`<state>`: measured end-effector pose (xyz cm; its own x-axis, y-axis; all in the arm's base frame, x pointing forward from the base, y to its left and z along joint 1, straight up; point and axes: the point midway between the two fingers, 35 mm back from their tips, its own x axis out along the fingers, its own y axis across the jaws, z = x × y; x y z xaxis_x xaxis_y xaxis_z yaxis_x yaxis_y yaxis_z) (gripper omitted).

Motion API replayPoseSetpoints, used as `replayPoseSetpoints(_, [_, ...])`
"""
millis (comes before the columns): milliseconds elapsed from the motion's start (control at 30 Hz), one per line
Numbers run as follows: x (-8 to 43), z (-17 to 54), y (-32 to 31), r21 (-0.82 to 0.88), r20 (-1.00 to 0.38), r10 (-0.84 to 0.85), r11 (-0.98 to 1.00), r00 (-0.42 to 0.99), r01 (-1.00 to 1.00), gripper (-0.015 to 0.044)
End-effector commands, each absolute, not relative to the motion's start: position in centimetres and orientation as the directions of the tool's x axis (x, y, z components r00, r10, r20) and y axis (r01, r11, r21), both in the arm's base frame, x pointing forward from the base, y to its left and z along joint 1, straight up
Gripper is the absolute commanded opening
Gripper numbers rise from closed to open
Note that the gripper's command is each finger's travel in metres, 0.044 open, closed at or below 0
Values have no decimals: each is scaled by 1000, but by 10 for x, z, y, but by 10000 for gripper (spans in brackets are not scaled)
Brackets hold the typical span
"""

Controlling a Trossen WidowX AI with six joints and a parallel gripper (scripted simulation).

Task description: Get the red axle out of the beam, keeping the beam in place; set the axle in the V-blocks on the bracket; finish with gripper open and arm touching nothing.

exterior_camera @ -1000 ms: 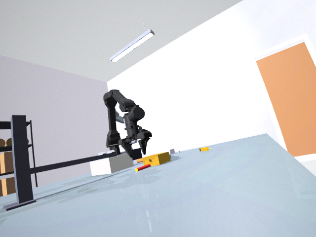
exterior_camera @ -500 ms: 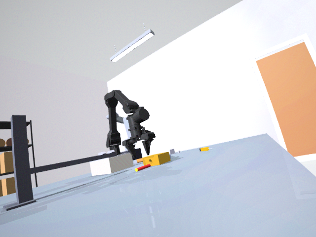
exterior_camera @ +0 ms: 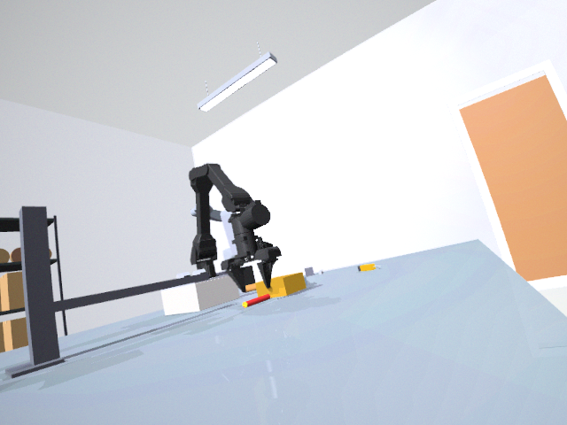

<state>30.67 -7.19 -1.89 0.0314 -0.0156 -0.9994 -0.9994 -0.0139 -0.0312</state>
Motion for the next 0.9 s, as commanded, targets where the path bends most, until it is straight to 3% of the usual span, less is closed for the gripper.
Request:
replayPoseSetpoints(0, [304, -28, -71, -19, -1000, -11, -8, 19, -1000, 440])
replayPoseSetpoints(800, [302, -51, -71, -19, -1000, -11, -8, 19, -1000, 440])
replayPoseSetpoints(867, [303, -50, -71, -22, -1000, -13, -13, 22, -1000, 387])
